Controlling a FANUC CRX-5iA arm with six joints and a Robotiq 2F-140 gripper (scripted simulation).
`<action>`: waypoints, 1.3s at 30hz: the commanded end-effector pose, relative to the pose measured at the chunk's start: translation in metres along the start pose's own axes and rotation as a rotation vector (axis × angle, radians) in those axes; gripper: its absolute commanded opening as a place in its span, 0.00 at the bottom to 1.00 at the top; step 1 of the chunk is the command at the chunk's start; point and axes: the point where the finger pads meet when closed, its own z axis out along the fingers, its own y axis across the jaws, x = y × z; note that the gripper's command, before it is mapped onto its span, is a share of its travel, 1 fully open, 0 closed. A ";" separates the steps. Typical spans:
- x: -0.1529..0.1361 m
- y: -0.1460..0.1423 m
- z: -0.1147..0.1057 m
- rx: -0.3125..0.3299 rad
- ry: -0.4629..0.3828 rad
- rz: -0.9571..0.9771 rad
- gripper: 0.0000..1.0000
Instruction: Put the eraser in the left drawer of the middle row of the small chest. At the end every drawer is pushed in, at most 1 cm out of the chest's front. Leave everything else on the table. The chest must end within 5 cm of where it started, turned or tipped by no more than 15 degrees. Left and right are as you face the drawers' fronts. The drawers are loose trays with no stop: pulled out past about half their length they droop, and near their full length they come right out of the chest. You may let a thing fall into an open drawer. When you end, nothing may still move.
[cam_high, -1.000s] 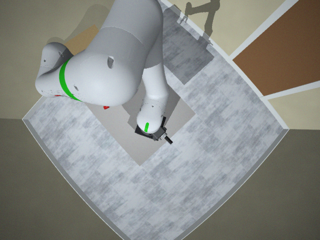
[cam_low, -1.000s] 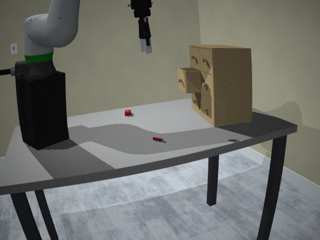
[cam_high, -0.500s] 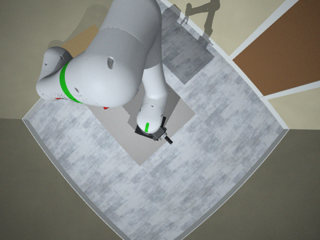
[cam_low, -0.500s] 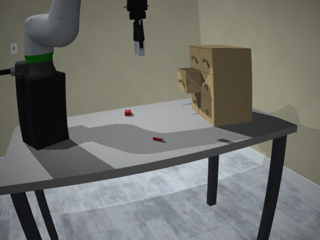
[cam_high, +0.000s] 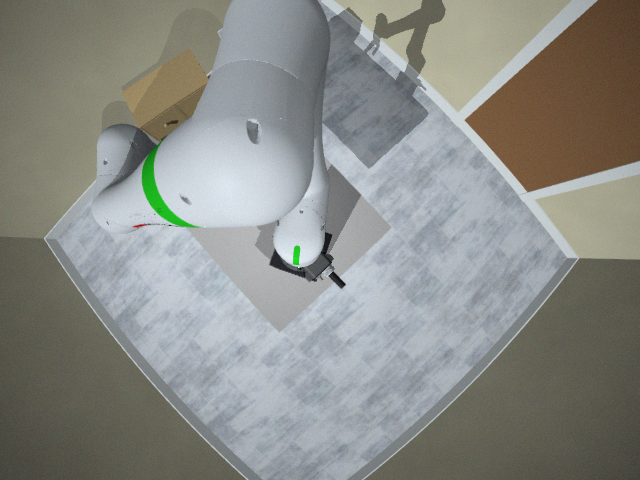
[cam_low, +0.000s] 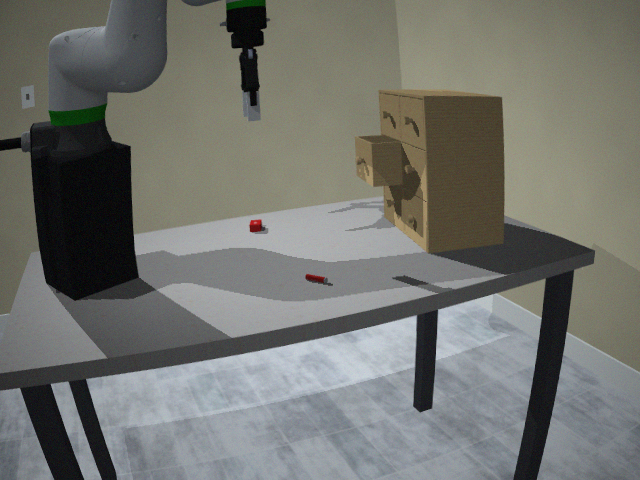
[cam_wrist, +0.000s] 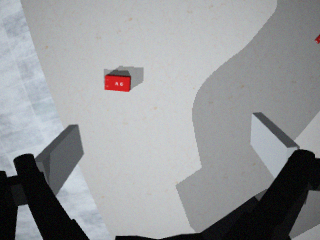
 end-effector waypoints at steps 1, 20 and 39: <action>0.001 0.000 0.001 0.000 0.012 0.000 1.00; 0.015 0.000 0.015 0.000 0.187 0.000 1.00; 0.035 0.000 0.033 -0.001 0.414 0.001 1.00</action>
